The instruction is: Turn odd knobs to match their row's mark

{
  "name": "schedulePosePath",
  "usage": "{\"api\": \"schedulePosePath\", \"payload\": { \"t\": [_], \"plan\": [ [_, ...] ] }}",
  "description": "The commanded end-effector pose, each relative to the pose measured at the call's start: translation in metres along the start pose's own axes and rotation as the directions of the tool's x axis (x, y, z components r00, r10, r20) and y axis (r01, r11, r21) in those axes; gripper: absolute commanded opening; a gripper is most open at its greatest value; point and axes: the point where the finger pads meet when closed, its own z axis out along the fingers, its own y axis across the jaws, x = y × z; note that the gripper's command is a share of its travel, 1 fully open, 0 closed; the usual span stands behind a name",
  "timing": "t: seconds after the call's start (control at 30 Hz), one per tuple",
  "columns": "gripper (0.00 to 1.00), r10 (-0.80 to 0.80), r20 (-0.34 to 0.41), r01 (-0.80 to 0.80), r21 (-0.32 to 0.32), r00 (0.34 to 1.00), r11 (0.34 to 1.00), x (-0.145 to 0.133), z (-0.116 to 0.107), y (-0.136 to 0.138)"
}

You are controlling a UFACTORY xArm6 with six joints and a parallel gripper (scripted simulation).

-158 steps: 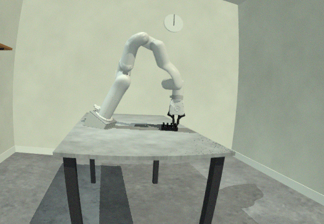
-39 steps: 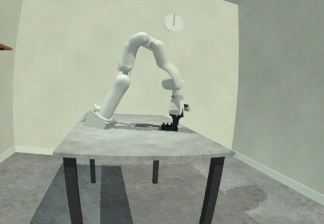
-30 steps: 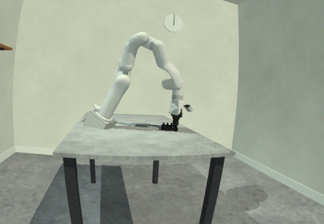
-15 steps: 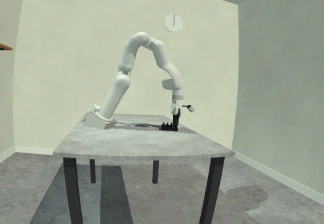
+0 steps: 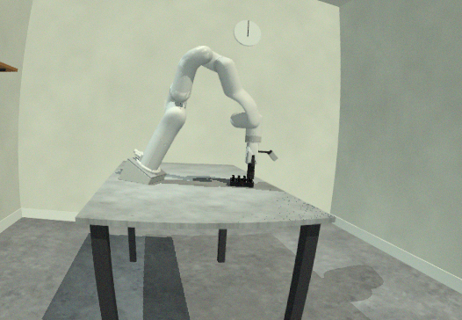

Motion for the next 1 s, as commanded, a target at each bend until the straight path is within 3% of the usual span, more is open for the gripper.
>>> {"api": "schedulePosePath", "payload": {
  "t": [0.0, 0.97],
  "plan": [
    [0.08, 0.037, -0.004, -0.037, 0.0, 0.999, 0.999, 0.0014, -0.001, -0.0002],
    [0.08, 0.112, -0.004, -0.112, 0.0, 0.994, 0.994, 0.0014, -0.001, -0.0002]
  ]
}}
